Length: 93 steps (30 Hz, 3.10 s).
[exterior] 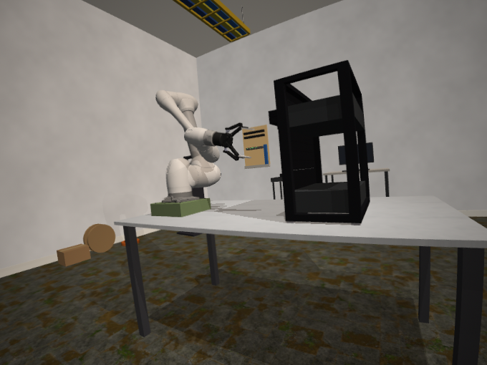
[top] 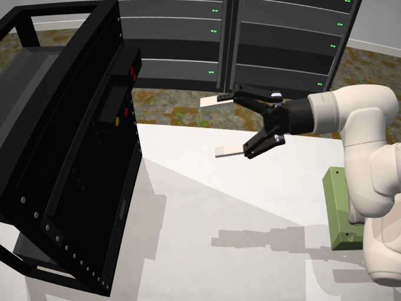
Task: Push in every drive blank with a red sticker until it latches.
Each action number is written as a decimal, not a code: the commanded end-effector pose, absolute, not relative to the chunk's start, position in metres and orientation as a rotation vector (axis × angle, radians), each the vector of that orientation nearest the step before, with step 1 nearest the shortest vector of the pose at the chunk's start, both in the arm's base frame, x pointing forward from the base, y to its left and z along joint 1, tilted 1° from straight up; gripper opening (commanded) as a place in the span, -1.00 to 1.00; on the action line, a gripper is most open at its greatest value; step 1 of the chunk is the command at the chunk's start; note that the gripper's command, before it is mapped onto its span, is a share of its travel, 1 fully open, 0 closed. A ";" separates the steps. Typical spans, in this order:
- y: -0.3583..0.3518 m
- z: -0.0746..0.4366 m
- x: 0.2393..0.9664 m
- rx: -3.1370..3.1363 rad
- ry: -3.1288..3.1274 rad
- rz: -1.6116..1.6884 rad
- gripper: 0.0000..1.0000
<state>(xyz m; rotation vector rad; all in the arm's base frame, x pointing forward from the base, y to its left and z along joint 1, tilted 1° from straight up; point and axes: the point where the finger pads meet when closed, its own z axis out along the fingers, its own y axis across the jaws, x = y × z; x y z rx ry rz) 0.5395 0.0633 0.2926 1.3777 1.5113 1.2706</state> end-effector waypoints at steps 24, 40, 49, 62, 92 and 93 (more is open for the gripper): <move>0.027 0.357 0.529 1.193 1.265 1.283 1.00; 0.027 0.357 0.529 1.193 1.265 1.283 1.00; 0.027 0.357 0.529 1.193 1.265 1.283 1.00; 0.027 0.357 0.529 1.193 1.265 1.283 1.00; 0.044 0.353 0.577 1.193 1.265 1.283 1.00; 0.044 0.353 0.577 1.193 1.265 1.283 1.00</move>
